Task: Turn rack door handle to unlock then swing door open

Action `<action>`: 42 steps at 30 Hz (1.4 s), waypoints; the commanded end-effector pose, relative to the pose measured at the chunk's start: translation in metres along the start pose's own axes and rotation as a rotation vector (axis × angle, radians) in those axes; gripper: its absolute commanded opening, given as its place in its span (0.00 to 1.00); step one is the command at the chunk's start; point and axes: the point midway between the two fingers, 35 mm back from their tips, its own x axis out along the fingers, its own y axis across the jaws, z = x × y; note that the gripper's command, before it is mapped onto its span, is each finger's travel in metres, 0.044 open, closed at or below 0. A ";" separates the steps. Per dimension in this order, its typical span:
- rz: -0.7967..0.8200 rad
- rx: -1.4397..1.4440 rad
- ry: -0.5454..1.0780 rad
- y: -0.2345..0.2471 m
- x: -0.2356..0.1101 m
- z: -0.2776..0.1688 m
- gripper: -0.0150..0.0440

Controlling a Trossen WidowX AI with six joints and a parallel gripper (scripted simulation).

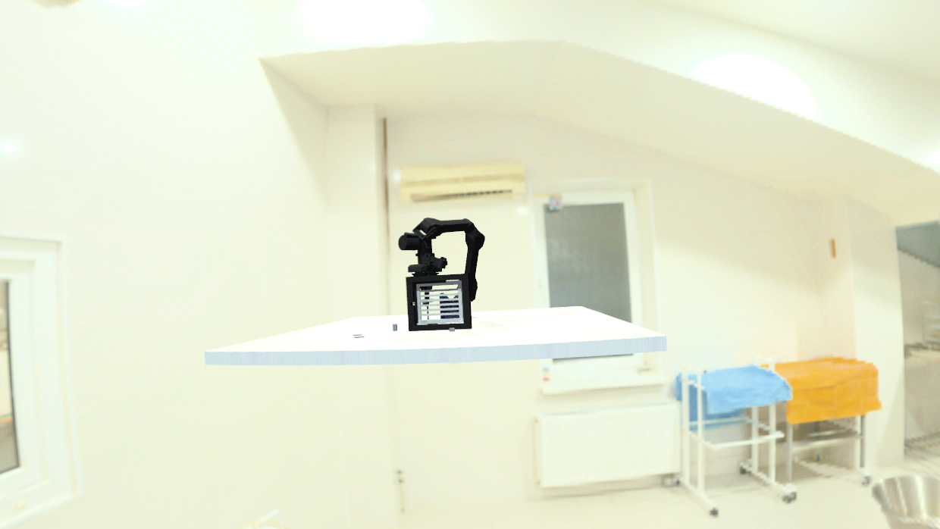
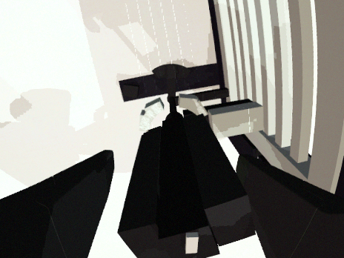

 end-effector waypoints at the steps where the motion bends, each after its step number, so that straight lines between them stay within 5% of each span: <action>1: -0.003 -0.183 -0.003 -0.001 0.001 0.001 0.76; 12: -0.003 -0.405 -0.003 -0.001 0.001 0.001 0.76; 42: -0.003 -0.405 -0.003 -0.001 0.001 0.001 0.42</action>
